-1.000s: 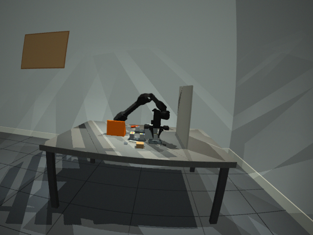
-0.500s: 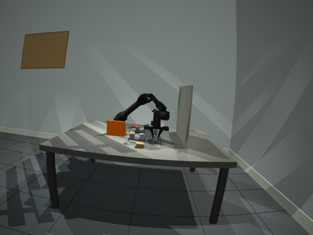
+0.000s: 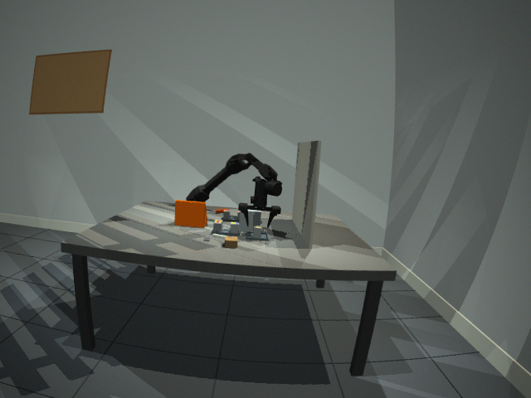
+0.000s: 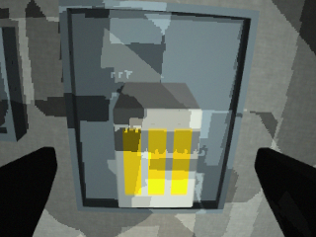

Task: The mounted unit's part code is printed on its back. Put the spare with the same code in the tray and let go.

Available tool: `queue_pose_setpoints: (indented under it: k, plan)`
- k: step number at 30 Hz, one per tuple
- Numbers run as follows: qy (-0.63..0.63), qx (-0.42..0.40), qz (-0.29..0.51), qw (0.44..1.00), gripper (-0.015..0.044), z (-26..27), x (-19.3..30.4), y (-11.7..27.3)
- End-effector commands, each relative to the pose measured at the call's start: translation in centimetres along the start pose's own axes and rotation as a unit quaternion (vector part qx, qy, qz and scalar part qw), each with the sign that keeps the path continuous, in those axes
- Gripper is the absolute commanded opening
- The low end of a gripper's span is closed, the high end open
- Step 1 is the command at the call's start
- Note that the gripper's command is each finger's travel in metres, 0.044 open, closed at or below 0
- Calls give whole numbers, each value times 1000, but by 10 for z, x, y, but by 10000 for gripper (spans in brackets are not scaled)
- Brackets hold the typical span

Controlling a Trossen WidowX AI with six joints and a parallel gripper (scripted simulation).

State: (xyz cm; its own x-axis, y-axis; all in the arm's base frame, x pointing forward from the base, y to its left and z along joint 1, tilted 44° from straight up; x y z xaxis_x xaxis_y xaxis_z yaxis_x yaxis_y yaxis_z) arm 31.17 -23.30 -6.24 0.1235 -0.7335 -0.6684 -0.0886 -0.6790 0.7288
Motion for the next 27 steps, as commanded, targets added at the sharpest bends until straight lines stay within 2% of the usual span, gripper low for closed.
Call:
queue_pose_setpoints:
  k: [1, 3, 5, 27]
  plan:
    - [1, 6, 8, 1000, 440, 1, 2, 52]
    - [0, 6, 7, 1000, 440, 3, 0, 76]
    - [0, 6, 7, 1000, 440, 5, -1, 85]
    - [-2, 16, 15, 1000, 440, 5, 1, 83]
Point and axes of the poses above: the point midway between the two fingers, 35 mm back from their tips, its own y axis back along the fingers, its own z axis across the jaws, x = y × z, the point moved 5 cm from there along y, back along the fingers, and after that the axes turned 9 degrees about y, right-handed, at the moved point
